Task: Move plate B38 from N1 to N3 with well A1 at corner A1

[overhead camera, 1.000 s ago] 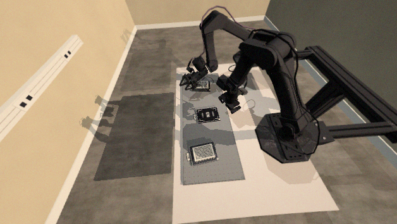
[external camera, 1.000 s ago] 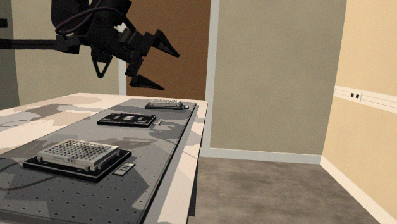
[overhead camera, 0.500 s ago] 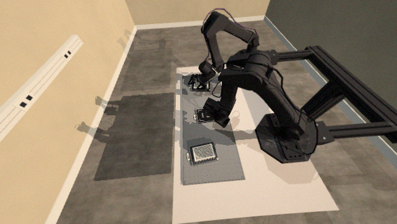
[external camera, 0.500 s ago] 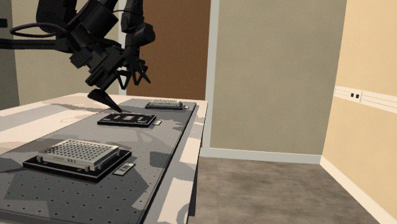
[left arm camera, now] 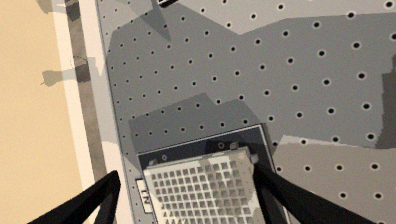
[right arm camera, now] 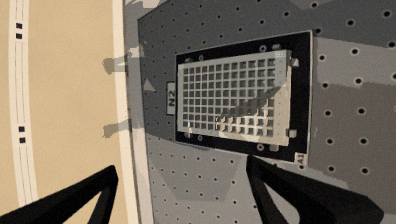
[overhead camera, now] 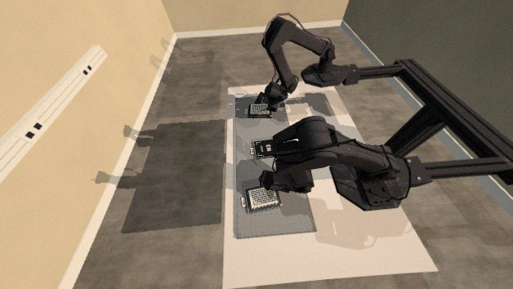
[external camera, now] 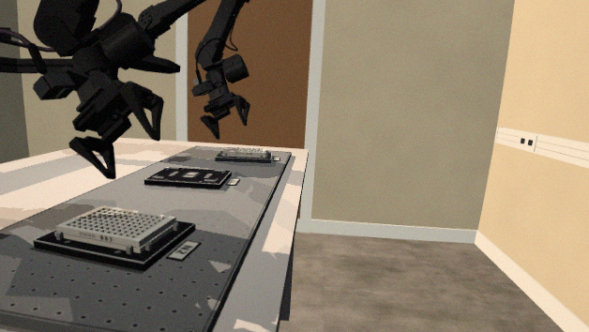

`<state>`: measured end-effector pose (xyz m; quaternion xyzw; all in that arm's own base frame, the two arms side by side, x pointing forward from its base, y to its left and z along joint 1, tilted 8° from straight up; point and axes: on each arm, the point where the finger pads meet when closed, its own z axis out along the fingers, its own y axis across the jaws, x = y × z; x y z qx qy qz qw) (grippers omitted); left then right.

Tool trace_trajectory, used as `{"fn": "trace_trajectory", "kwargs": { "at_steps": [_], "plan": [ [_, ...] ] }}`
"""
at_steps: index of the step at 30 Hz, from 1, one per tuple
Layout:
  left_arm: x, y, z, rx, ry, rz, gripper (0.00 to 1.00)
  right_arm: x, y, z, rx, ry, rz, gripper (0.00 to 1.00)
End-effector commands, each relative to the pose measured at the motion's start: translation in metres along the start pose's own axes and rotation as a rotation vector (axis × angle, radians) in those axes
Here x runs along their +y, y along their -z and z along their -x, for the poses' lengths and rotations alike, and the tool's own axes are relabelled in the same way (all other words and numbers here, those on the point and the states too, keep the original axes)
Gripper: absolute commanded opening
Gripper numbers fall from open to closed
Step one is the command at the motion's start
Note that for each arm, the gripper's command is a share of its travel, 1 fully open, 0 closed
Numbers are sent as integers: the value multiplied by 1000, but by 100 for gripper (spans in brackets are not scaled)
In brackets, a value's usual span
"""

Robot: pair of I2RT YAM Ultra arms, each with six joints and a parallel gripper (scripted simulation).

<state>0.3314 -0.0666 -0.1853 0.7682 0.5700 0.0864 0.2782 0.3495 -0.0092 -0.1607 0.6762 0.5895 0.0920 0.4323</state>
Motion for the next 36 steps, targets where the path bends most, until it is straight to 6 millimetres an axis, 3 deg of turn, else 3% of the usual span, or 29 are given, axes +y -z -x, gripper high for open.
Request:
{"fn": "trace_trajectory", "kwargs": {
  "at_steps": [1, 4, 8, 16, 32, 36],
  "plan": [
    [9, 14, -20, -22, 43, 168, 100, -16, 8, 13, -57, 10, -43, 100],
    [3, 29, -46, 18, 104, 224, 100, -15, 9, 12, -52, 7, -36, 100],
    [-6, 41, -65, 53, 156, 259, 100, -15, 9, 12, -52, 7, -37, 100],
    [-19, 46, -74, 77, 205, 242, 100, -15, 9, 12, -52, 7, -37, 100],
    [-19, 46, -73, 77, 204, 242, 100, -15, 9, 13, -57, 29, -40, 100],
    [-22, 42, -74, 72, 251, 221, 100, -9, 12, -4, 23, 134, -23, 100]
  ]
}}
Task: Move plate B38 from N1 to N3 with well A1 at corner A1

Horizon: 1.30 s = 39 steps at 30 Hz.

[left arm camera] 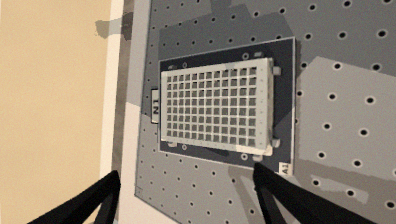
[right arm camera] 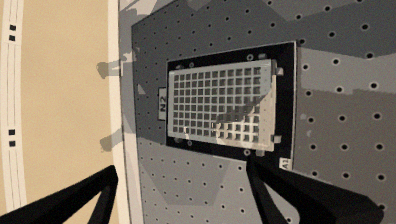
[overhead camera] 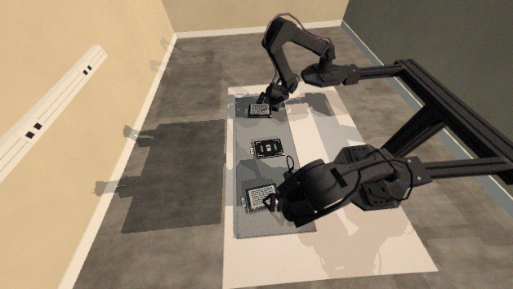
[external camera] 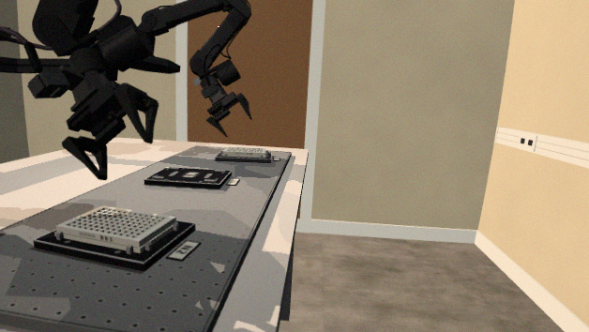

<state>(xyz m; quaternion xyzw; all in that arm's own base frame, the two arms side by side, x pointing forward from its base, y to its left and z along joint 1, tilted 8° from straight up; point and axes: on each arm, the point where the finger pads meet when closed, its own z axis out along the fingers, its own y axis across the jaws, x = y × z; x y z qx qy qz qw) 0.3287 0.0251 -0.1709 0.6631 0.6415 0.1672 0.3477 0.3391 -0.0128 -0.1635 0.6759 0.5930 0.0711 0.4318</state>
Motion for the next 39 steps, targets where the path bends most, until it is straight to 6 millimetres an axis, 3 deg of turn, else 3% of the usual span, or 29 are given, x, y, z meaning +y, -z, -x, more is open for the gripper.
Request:
{"fn": "trace_trajectory", "kwargs": {
  "at_steps": [1, 6, 8, 10, 23, 26, 39],
  "plan": [
    [-12, 0, 6, -20, 77, -42, 100, 2, 12, -15, 70, 155, 14, 100],
    [-3, -9, -3, 29, 183, -56, 100, 15, 30, -51, 193, 365, 92, 100],
    [-3, -9, -3, 29, 183, -56, 100, 15, 30, -51, 193, 365, 92, 100],
    [-3, -11, -6, 52, 242, -72, 100, 17, 37, -63, 235, 450, 122, 100],
    [20, -36, -18, 201, 627, -125, 100, 28, 101, -140, 468, 954, 394, 100],
    [17, -37, -18, 216, 665, -137, 100, 28, 105, -144, 481, 992, 417, 100],
    [16, -59, -6, 414, 1072, -214, 100, 22, 188, -205, 624, 1459, 820, 100]
  ]
}}
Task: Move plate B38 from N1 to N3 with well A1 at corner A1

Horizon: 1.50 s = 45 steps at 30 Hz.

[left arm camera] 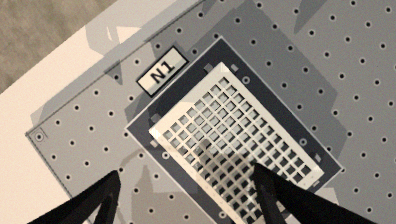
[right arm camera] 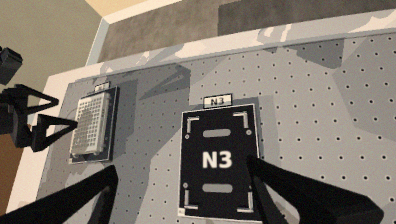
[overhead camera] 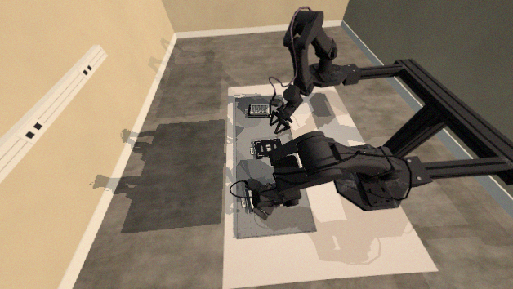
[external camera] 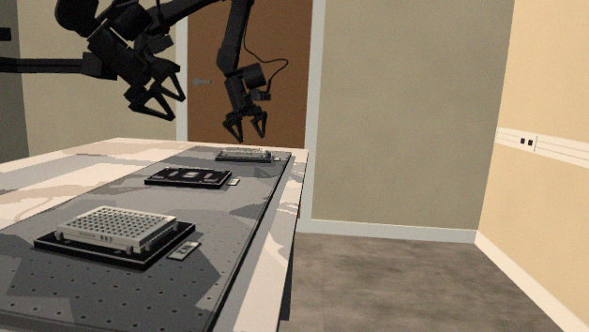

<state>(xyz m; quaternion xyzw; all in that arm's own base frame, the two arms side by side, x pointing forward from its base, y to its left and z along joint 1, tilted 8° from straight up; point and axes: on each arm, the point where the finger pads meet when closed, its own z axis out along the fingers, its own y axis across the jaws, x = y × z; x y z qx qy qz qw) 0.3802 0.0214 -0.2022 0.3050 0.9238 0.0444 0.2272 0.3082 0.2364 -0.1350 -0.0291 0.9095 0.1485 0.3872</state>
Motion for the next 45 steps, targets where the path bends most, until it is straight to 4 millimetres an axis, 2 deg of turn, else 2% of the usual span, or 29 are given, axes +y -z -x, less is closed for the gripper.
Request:
{"fn": "trace_trajectory", "kwargs": {
  "at_steps": [1, 4, 8, 18, 21, 25, 30, 45],
  "plan": [
    [-4, -2, 3, 109, 189, -27, 100, 35, 13, 3, 1, 207, 135, 100],
    [-6, -2, 2, 131, 224, -28, 100, 41, 14, 1, 1, 247, 157, 100],
    [-10, -4, 7, 201, 358, -16, 100, 74, 26, -9, -6, 430, 270, 100],
    [-26, -2, 11, 375, 652, 57, 100, 137, 59, -32, -68, 802, 506, 100],
    [-28, -3, 11, 389, 672, 61, 100, 139, 61, -37, -62, 828, 518, 100],
    [-40, -9, 0, 454, 726, 83, 100, 151, 70, -43, -77, 879, 561, 100],
    [-37, -11, 16, 415, 718, 79, 100, 151, 70, -42, -75, 864, 552, 100],
    [-35, -29, 9, 425, 723, 79, 100, 151, 66, -41, -78, 861, 548, 100]
  ]
}}
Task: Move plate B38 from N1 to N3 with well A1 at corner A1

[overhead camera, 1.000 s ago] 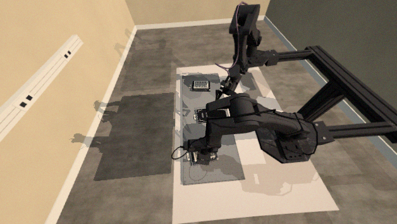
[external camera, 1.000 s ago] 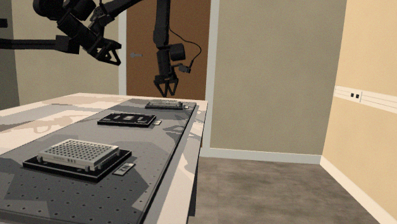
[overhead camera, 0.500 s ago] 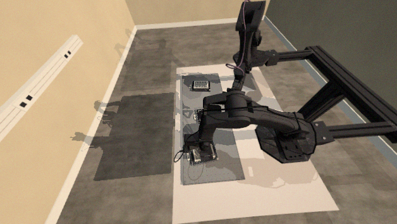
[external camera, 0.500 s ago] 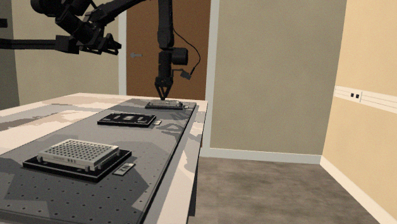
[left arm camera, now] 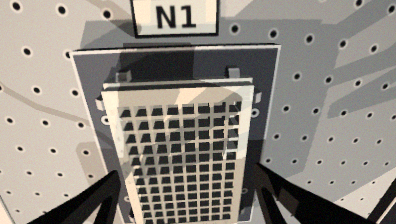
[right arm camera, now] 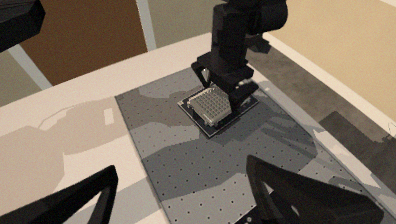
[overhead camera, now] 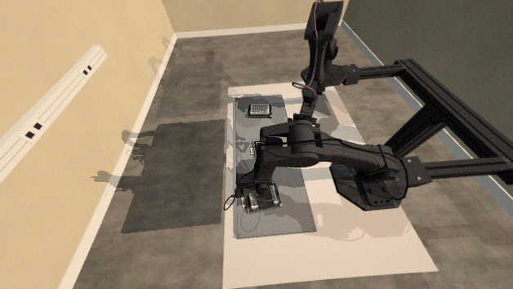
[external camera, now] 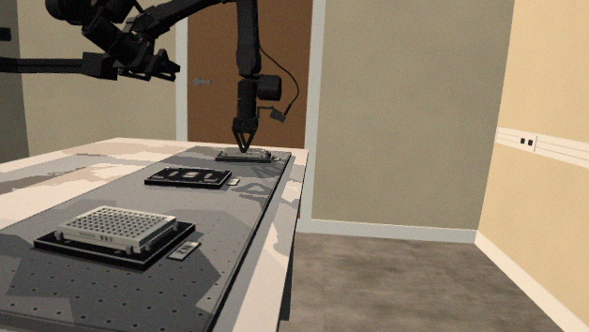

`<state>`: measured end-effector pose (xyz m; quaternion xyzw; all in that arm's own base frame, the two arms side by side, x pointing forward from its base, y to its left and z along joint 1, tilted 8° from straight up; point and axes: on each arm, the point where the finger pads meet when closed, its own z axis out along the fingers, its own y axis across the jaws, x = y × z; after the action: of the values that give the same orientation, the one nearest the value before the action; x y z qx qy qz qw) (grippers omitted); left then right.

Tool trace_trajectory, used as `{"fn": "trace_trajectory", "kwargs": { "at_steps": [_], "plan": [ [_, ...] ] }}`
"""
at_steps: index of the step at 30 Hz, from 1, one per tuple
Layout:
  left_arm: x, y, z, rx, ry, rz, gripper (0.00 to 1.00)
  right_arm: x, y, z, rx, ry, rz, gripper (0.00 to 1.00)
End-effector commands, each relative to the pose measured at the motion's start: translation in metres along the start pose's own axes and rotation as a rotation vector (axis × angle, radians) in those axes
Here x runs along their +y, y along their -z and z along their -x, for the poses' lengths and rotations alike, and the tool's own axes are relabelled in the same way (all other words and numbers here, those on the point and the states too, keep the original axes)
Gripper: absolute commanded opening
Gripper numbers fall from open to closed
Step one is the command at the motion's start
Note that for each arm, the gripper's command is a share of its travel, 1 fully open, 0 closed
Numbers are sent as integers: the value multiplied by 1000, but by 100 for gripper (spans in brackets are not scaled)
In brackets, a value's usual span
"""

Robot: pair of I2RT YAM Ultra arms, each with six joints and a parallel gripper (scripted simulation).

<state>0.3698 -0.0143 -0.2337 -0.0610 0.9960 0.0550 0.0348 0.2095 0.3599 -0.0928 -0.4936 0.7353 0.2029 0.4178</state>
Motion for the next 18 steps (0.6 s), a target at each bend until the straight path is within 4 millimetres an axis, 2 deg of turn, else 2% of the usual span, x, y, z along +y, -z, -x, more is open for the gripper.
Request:
{"fn": "trace_trajectory", "kwargs": {
  "at_steps": [1, 7, 16, 17, 18],
  "plan": [
    [-1, -1, 11, -19, 6, 7, 100, 1, 4, 10, -22, 8, 8, 100],
    [1, -10, 14, -31, 14, 5, 100, 1, 4, 10, -22, 8, 8, 100],
    [1, -7, 18, -40, 15, 3, 100, 1, 4, 10, -22, 8, 8, 100],
    [0, -8, 9, -17, 6, 8, 100, 1, 4, 10, -22, 8, 8, 100],
    [0, -8, 9, -17, 6, 8, 96, 1, 4, 10, -22, 8, 8, 100]
  ]
}}
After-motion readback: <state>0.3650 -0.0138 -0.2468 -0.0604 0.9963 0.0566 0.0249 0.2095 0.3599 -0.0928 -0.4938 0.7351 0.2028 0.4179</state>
